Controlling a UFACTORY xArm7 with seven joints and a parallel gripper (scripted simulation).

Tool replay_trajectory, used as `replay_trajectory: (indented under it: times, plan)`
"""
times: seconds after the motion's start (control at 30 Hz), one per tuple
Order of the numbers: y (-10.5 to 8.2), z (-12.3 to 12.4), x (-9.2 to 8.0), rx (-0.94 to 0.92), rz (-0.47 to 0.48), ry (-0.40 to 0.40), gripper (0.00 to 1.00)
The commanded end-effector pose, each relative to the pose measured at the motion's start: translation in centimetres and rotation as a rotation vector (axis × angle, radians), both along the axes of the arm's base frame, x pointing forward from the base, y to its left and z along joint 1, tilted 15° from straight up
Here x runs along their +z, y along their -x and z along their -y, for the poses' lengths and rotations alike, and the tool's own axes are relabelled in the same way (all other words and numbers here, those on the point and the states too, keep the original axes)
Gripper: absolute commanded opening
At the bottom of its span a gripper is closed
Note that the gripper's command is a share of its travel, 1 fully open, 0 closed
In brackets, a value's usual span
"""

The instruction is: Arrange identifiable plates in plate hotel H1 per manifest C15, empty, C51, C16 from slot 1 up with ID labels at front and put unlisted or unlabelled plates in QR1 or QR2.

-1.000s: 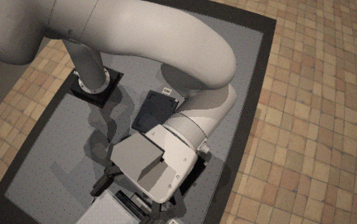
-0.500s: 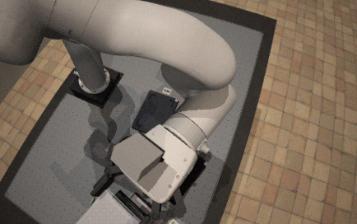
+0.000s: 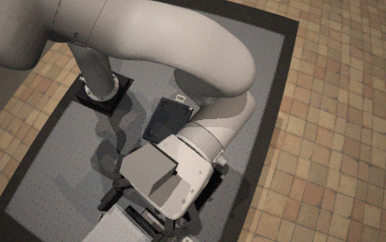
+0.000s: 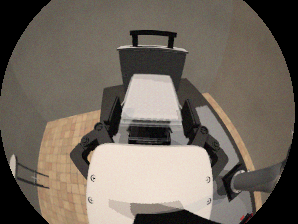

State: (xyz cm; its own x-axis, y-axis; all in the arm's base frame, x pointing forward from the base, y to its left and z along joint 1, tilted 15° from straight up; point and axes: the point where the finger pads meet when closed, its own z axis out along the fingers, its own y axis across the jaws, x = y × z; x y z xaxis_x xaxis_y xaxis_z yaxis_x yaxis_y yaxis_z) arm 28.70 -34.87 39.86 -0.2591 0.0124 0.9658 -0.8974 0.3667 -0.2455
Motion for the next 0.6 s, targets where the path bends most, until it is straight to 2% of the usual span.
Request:
replay_trajectory:
  times: [0.0, 0.57]
  plan:
    - [-0.02, 0.0, 0.11, 0.0, 0.003, 0.001, 1.0]
    - [-0.26, -0.62, 0.16, 0.0, 0.003, 0.001, 1.0]
